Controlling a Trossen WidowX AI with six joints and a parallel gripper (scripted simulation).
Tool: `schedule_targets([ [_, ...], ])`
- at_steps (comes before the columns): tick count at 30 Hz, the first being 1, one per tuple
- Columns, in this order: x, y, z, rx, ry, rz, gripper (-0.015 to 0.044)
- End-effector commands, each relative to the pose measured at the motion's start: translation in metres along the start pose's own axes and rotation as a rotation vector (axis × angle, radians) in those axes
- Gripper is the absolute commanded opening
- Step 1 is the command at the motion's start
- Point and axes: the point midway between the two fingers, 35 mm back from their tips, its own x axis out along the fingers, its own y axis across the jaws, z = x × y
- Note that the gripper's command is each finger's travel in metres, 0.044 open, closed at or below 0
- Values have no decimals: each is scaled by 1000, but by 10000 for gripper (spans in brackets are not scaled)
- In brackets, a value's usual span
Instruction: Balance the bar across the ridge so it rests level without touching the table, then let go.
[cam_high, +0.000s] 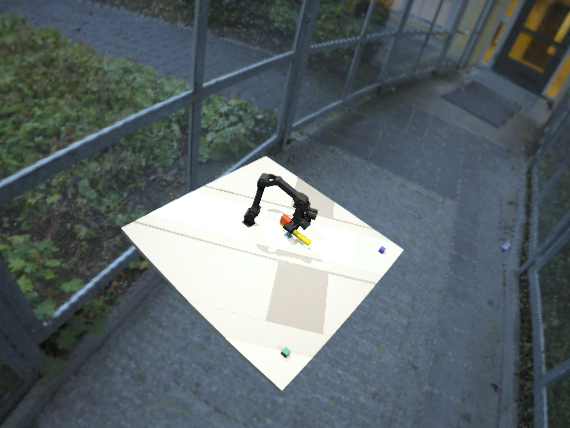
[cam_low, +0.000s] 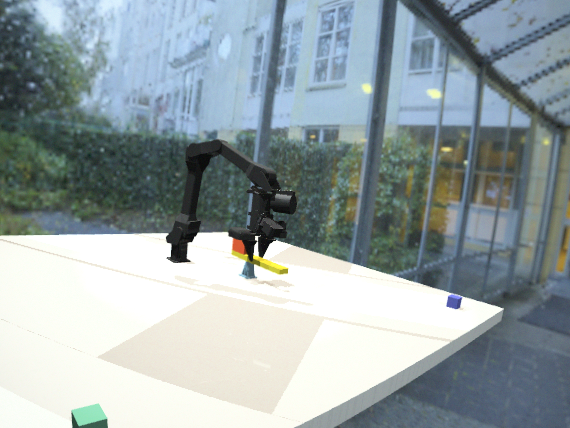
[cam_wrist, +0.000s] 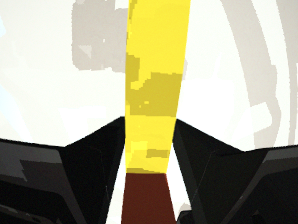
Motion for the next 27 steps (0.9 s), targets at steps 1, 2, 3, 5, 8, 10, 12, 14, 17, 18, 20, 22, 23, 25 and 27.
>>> schedule_targets([
  [1,0,0,0,0,0,0,0],
  [2,0,0,0,0,0,0,0],
  [3,0,0,0,0,0,0,0],
  [5,0,0,0,0,0,0,0],
  [8,0,0,0,0,0,0,26],
  [10,0,0,0,0,0,0,79],
  [12,0,0,0,0,0,0,131],
  [14,0,0,0,0,0,0,167],
  [17,0,0,0,0,0,0,167],
  [18,0,0,0,0,0,0,167],
  [20,0,0,0,0,0,0,167],
  [22,0,0,0,0,0,0,167],
  [23,0,0,0,0,0,0,167],
  [25,0,0,0,0,0,0,167],
  [27,0,0,0,0,0,0,167],
])
